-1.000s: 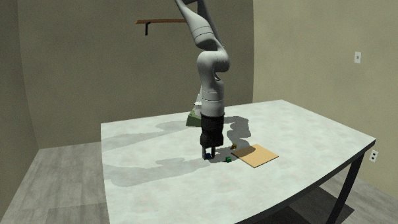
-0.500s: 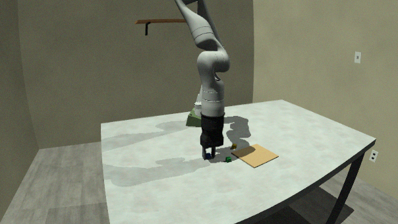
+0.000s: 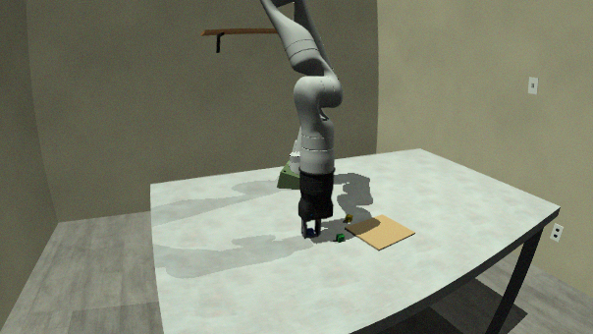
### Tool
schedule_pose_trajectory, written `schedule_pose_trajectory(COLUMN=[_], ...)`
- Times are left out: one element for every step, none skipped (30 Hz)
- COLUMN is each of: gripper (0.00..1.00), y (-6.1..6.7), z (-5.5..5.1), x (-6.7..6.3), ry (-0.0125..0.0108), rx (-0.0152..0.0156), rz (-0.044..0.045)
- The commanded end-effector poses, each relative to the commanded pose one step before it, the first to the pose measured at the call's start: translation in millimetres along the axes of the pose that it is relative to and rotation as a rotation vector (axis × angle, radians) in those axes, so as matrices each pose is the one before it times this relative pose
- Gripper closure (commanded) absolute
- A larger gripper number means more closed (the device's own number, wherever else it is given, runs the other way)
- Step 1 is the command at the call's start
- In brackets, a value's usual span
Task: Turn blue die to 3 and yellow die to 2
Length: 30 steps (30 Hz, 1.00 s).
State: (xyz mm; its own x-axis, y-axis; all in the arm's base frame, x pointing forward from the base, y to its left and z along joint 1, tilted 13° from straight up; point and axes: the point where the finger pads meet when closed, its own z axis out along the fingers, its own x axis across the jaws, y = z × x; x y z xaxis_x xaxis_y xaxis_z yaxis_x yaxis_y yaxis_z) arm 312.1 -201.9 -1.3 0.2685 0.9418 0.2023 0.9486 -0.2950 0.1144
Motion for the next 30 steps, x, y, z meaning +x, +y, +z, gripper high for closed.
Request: schedule_pose_trajectory(gripper=[0.36,0.66,0.66,0.66,0.66,0.66,0.66,0.66,0.66,0.66,0.66,0.66,0.66,0.66,0.66,0.66,0.66,0.66,0.66,0.66,0.66,0.66,0.66,0.66,0.66,0.66,0.66,0.66,0.66,0.66], y=[0.40,0.00,0.00,0.00,0.00,0.00,0.00,0.00,0.00,0.00,0.00,0.00,0.00,0.00,0.00,0.00,0.00,0.00,0.00,0.00,0.00,0.00,0.00,0.00,0.00,0.00,0.00,0.00,0.00,0.00], z=[-0.44,0.00,0.00,0.00,0.00,0.00,0.00,0.00,0.00,0.00,0.00,0.00,0.00,0.00,0.00,0.00,0.00,0.00,0.00,0.00,0.00,0.00,0.00,0.00,0.00,0.00,0.00,0.00,0.00,0.00], x=[-0.29,0.00,0.00,0.00,0.00,0.00,0.00,0.00,0.00,0.00,0.00,0.00,0.00,0.00,0.00,0.00,0.00,0.00,0.00,0.00,0.00,0.00,0.00,0.00,0.00,0.00,0.00,0.00,0.00,0.00], ry=[-0.00097,0.00000,0.00000,0.00000,0.00000,0.00000,0.00000,0.00000,0.00000,0.00000,0.00000,0.00000,0.00000,0.00000,0.00000,0.00000,0.00000,0.00000,0.00000,0.00000,0.00000,0.00000,0.00000,0.00000,0.00000,0.00000,0.00000,0.00000,0.00000,0.00000], rx=[-0.00108,0.00000,0.00000,0.00000,0.00000,0.00000,0.00000,0.00000,0.00000,0.00000,0.00000,0.00000,0.00000,0.00000,0.00000,0.00000,0.00000,0.00000,0.00000,0.00000,0.00000,0.00000,0.00000,0.00000,0.00000,0.00000,0.00000,0.00000,0.00000,0.00000], rz=[0.00001,0.00000,0.00000,0.00000,0.00000,0.00000,0.00000,0.00000,0.00000,0.00000,0.00000,0.00000,0.00000,0.00000,0.00000,0.00000,0.00000,0.00000,0.00000,0.00000,0.00000,0.00000,0.00000,0.00000,0.00000,0.00000,0.00000,0.00000,0.00000,0.00000])
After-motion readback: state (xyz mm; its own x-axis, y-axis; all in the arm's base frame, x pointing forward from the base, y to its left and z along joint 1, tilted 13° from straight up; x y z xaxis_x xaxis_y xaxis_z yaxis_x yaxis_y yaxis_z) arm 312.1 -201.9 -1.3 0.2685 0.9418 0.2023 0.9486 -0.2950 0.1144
